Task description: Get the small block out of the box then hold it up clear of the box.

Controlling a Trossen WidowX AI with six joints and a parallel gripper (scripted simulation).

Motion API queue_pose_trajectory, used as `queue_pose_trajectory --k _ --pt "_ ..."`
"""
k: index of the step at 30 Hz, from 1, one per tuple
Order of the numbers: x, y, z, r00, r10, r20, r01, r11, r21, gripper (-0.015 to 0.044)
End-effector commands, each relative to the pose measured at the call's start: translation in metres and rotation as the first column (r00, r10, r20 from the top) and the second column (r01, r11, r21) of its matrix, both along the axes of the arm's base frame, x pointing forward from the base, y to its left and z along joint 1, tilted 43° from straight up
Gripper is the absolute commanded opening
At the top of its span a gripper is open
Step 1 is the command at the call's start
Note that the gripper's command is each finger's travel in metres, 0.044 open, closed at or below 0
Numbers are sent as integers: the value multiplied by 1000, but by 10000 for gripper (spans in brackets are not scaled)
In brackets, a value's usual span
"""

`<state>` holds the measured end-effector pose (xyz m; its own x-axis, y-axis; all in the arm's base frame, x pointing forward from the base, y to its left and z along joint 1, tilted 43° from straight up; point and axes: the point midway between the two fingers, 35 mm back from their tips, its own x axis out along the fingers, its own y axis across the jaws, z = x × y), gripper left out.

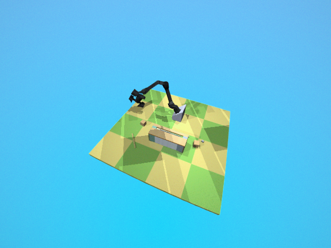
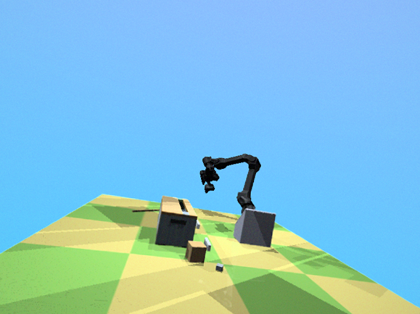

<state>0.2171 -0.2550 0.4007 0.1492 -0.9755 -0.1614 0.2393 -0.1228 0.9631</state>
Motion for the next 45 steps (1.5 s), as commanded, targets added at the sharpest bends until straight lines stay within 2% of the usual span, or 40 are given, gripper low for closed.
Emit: queue_pose_trajectory --k 1,12,20,22,31,38,45 --pt "41 22 -27 986 149 -73 -144 987 68 400" --pt "124 114 -109 791 541 -286 -458 833 309 400" --pt "163 219 -182 453 813 -366 -614 582 533 400" --pt "166 229 -183 413 829 -378 -641 559 525 400" --pt "145 283 -243 262 871 -415 -527 489 694 400" --pt "86 337 -306 82 864 -497 -272 499 823 400" --pt "80 340 -311 67 859 -507 -247 507 826 400"
